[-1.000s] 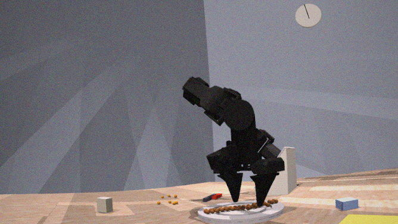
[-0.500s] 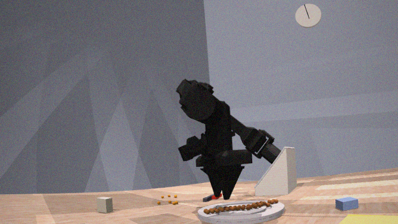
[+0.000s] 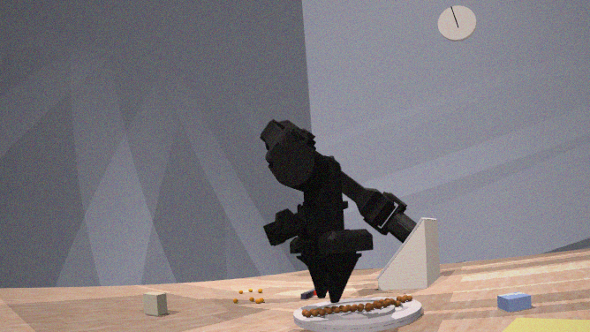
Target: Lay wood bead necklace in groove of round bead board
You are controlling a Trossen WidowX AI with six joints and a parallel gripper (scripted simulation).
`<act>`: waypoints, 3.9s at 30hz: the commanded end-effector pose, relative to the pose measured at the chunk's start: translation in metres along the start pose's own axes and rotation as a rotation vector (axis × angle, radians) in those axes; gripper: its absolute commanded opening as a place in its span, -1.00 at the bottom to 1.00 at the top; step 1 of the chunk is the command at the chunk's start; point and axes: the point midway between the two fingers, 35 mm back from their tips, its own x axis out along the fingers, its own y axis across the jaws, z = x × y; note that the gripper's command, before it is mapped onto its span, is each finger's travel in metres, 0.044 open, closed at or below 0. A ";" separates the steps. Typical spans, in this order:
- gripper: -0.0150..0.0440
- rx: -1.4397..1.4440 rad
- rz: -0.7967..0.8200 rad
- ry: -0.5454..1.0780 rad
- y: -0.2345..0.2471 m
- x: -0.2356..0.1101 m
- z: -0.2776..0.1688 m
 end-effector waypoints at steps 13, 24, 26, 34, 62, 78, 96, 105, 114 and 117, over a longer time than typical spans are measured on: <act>0.36 -0.012 -0.016 0.006 -0.004 0.021 -0.003; -0.36 -0.004 -0.010 0.005 -0.003 0.019 -0.002; -0.49 -0.004 -0.010 0.005 -0.003 0.019 -0.002; -0.49 -0.004 -0.010 0.005 -0.003 0.019 -0.002; -0.49 -0.004 -0.010 0.005 -0.003 0.019 -0.002; -0.49 -0.004 -0.010 0.005 -0.003 0.019 -0.002; 0.49 -0.012 -0.016 0.006 -0.003 0.013 -0.002; 1.00 -0.012 -0.016 0.006 -0.003 0.013 -0.002; 1.00 -0.012 -0.016 0.006 -0.003 0.013 -0.002; 1.00 -0.012 -0.016 0.006 -0.003 0.013 -0.002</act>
